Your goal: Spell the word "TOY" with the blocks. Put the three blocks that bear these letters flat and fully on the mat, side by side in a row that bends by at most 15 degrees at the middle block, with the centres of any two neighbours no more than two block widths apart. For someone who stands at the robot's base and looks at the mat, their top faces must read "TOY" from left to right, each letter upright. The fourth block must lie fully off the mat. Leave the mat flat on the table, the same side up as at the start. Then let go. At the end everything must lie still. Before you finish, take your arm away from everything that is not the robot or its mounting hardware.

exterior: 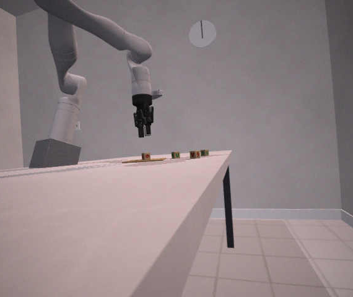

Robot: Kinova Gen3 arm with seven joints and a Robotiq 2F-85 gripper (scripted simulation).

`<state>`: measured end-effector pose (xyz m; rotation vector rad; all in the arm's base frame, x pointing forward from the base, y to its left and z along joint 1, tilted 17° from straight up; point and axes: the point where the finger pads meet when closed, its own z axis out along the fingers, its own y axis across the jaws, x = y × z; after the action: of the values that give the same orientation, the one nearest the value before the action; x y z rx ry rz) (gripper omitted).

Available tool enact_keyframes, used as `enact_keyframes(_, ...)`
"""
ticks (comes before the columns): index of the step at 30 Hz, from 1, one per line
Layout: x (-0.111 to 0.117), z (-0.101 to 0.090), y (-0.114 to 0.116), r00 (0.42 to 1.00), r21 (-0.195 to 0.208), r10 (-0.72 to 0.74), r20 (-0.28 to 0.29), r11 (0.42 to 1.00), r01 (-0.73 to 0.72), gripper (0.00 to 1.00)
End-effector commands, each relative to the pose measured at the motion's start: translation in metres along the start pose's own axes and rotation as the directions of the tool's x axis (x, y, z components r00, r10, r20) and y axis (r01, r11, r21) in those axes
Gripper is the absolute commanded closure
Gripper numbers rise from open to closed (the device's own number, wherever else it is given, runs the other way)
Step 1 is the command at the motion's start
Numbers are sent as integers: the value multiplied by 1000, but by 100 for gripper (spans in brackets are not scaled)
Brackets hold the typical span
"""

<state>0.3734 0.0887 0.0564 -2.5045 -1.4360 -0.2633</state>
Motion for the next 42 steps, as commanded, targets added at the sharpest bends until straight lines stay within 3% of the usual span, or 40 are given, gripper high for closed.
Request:
enact_keyframes(1, 0, 1, 0, 1000, 0, -3, 0, 1000, 3, 38)
enact_keyframes(42, 0, 46, 2, 1000, 1, -8, 0, 1000, 8, 38)
